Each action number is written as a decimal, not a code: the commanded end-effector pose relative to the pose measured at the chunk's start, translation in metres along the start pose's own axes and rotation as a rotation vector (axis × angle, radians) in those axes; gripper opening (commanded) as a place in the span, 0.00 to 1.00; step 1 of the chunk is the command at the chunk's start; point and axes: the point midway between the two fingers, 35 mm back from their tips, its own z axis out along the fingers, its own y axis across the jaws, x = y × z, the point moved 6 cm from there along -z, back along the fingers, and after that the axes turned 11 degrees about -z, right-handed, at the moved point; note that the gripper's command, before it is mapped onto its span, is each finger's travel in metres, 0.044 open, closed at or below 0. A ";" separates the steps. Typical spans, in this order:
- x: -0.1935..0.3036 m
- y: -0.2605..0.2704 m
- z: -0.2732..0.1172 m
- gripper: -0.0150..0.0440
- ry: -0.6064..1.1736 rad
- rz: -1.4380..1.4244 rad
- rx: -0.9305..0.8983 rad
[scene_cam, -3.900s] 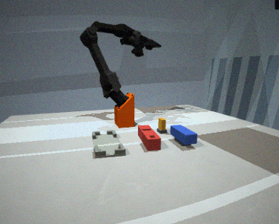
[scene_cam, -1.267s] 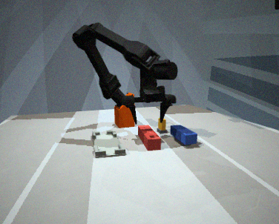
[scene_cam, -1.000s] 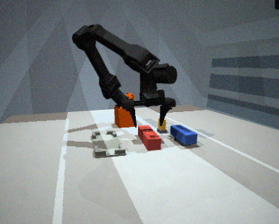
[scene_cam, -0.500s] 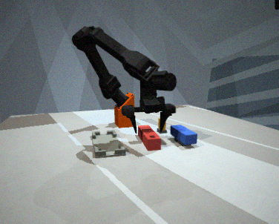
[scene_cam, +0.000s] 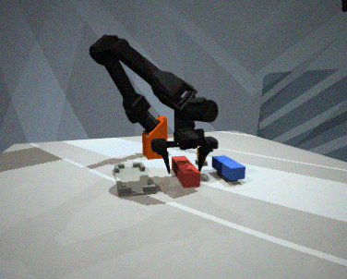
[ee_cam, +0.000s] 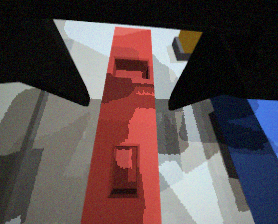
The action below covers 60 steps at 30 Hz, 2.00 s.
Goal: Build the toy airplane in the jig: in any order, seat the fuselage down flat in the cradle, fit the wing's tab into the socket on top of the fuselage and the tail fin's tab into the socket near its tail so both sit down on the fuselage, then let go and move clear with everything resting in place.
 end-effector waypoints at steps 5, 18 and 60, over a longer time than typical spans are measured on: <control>0.002 0.001 0.005 0.73 0.006 -0.012 0.006; 0.001 0.001 0.003 0.35 0.006 -0.012 0.005; 0.000 0.003 -0.124 0.25 0.006 -0.013 -0.001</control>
